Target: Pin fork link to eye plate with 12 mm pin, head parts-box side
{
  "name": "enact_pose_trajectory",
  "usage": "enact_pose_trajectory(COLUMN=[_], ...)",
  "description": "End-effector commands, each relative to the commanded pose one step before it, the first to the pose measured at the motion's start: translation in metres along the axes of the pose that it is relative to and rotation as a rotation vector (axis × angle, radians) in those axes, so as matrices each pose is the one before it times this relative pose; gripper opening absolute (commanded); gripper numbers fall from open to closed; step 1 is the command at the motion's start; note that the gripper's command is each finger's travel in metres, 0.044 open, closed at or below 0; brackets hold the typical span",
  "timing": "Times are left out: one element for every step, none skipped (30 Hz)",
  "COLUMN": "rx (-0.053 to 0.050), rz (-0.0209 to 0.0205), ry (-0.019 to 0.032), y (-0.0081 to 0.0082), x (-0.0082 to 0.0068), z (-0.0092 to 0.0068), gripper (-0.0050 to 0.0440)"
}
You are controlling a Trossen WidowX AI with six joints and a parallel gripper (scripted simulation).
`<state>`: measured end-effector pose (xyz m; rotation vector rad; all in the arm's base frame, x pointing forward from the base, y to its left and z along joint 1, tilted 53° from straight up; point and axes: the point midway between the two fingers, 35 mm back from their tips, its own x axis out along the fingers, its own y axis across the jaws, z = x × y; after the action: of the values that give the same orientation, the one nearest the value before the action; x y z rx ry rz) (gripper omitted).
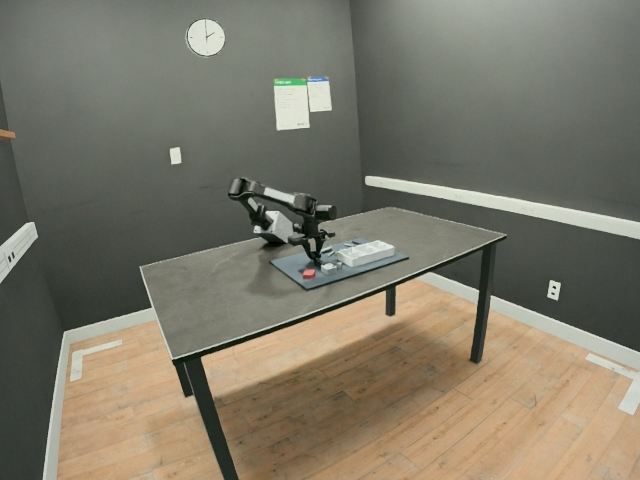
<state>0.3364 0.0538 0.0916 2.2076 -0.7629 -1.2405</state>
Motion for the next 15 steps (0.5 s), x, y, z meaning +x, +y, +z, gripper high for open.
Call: enact_pose_trajectory(rx=[0.0152,-0.0002,0.0001,0.0003,0.0003,0.0002,0.0002,-0.0001,-0.0001,-0.0001,-0.0001,0.0001,0.0002,0.0000,0.0000], rz=[-0.01108,0.00043,0.00021,-0.00008,-0.00029,-0.00036,-0.00025,0.00008,0.00017,0.00015,0.00003,-0.00009,-0.00016,0.00000,0.00000], ry=[0.02193,-0.00072,-0.00037,0.00006,0.00037,0.00045,0.00025,-0.00025,-0.00039,-0.00035,-0.00017,0.00003,0.00015,0.00000,0.00000], y=[0.00353,0.00013,0.00009,0.00002,-0.00004,-0.00007,-0.00005,0.00002,0.00005,0.00005,0.00002,-0.00001,-0.00001,0.00000,0.00000], x=[-0.00612,0.00049,0.00039,0.00026,0.00016,0.00013,0.00019,0.00034,0.00039,0.00037,0.00031,0.00025,0.00021,0.00000,0.00000], z=[-0.00537,0.00022,0.00008,-0.00007,-0.00017,-0.00017,-0.00010,0.00009,0.00013,0.00012,0.00006,-0.00003,-0.00009,0.00000,0.00000], gripper=[-0.0050,-0.0050,-0.0050,-0.0050,-0.0050,-0.0050,-0.0050,-0.0050,-0.0050,-0.0050,-0.0050,-0.0050,-0.0050,-0.0050,-0.0050])
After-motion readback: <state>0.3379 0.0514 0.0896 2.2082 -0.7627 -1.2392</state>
